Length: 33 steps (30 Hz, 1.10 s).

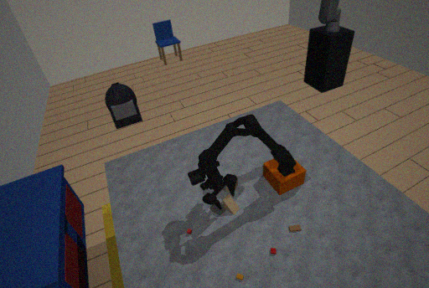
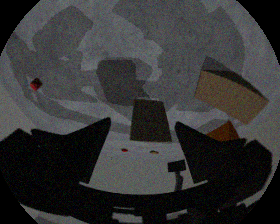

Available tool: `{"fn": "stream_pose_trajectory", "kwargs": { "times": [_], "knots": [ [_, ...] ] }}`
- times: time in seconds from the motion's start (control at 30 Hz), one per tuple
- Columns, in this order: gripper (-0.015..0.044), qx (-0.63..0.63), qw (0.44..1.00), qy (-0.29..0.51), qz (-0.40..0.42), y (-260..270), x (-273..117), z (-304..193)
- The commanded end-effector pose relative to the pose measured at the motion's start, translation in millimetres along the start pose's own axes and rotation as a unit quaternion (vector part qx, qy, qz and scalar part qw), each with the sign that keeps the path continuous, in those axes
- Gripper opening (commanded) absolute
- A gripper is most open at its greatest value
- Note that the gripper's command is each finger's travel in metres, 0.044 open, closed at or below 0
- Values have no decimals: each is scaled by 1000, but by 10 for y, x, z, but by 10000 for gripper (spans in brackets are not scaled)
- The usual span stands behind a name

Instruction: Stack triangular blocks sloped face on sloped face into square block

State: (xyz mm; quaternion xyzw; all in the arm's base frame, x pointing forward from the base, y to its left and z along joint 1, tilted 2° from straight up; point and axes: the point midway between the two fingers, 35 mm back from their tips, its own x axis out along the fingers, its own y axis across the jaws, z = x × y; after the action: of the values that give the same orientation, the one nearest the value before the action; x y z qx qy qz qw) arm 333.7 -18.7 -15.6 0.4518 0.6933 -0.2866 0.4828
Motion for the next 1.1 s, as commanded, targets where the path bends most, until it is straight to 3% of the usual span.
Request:
{"fn": "stream_pose_trajectory", "kwargs": {
  "times": [0.0,0.43,0.77,1.0,1.07],
  "knots": [
    [440,4,1000,4,-3,-27,110,-8],
    [440,5,1000,5,-3,-72,292,-22],
    [177,5,1000,5,-3,-72,292,-22],
    [131,5,1000,5,-3,-72,292,-22],
    [78,5,1000,5,-3,-72,292,-22]
  ]
}}
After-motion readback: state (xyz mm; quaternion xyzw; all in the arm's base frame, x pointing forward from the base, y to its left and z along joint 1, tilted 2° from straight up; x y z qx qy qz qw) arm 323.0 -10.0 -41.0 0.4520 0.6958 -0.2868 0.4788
